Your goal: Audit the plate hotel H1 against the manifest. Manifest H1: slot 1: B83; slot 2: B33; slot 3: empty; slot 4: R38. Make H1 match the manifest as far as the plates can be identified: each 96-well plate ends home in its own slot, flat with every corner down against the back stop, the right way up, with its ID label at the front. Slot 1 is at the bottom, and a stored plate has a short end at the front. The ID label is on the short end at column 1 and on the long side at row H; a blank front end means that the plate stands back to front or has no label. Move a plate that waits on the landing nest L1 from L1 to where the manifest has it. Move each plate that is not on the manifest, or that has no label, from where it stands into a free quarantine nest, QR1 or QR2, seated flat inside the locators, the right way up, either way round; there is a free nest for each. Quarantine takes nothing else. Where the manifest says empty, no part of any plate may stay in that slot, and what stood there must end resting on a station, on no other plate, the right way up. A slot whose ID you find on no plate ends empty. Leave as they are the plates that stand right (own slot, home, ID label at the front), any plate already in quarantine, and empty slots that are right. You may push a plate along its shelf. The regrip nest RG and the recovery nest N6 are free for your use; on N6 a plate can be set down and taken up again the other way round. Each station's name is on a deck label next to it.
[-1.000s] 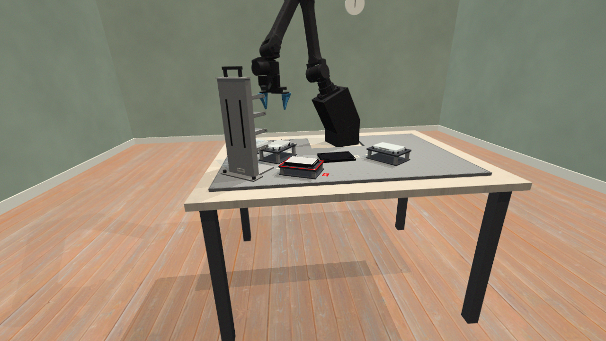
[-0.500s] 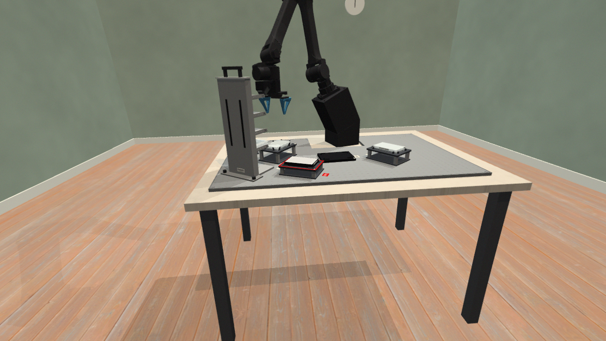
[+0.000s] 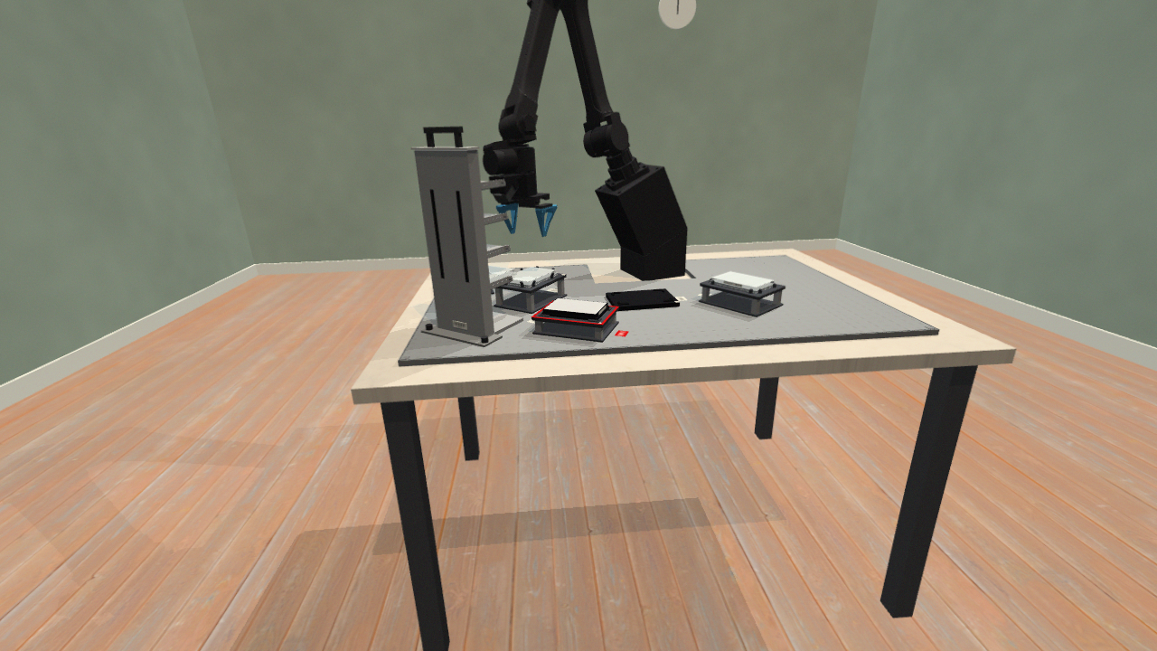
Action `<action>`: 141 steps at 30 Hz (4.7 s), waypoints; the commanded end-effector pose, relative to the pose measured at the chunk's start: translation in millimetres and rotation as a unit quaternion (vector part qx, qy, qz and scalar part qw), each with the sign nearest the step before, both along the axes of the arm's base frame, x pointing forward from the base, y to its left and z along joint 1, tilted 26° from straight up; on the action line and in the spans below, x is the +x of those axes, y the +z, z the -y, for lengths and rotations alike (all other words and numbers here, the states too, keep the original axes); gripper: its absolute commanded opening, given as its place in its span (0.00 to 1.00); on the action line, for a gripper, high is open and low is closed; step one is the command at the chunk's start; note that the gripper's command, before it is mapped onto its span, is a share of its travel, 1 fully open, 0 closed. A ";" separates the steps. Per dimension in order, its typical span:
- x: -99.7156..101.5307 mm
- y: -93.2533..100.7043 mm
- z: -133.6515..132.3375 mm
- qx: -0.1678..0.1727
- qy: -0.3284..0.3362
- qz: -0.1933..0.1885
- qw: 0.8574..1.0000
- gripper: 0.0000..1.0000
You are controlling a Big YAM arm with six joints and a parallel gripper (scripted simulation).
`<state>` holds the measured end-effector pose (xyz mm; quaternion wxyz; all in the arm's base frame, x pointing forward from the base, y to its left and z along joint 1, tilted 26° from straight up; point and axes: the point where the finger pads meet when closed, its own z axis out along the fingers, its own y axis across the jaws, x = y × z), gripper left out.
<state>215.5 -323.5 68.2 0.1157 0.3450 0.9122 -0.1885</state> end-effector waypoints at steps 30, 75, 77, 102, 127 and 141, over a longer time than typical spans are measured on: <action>11.3 -27.9 26.8 -0.015 0.004 0.010 1.000 1.00; 11.5 -75.0 47.4 -0.011 0.004 0.005 1.000 1.00; 11.7 -75.9 51.3 -0.013 0.003 0.006 1.000 1.00; 15.9 -93.5 55.3 -0.012 0.004 0.008 1.000 0.86; 14.9 -85.1 54.3 -0.018 0.006 0.011 1.000 0.86; 12.9 -81.8 41.3 -0.006 0.003 0.005 1.000 0.86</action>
